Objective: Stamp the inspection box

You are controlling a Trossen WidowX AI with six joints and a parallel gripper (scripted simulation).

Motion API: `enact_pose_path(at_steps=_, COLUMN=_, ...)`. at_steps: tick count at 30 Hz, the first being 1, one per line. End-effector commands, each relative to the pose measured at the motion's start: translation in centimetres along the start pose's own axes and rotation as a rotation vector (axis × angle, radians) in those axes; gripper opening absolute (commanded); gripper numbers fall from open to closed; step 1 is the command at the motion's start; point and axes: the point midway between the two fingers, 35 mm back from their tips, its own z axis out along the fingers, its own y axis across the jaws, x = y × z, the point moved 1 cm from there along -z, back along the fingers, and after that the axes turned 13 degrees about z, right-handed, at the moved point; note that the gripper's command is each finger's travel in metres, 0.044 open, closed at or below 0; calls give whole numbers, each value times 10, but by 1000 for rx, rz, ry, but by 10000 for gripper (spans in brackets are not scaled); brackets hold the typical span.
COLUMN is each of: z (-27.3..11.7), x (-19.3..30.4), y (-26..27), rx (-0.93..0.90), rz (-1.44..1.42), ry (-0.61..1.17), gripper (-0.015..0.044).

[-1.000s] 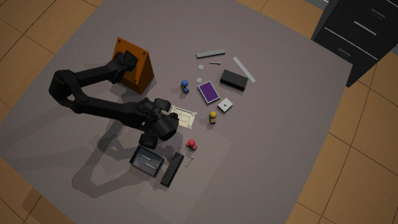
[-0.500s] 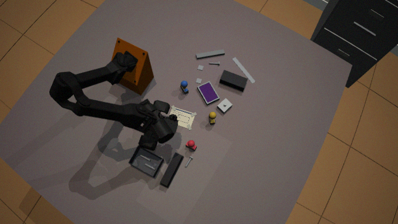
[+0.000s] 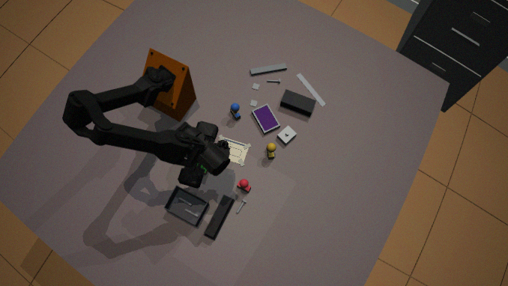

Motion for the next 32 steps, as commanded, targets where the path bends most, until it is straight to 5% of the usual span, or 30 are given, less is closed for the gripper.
enact_pose_path(at_steps=1, z=-59, x=-1, y=-4, rx=12, rz=10, ry=-19, gripper=264)
enact_pose_path(at_steps=4, z=-82, x=4, y=-7, rx=22, rz=7, ry=-20, gripper=264)
enact_pose_path(at_steps=32, z=-81, x=4, y=-6, rx=18, rz=2, ry=-18, gripper=264)
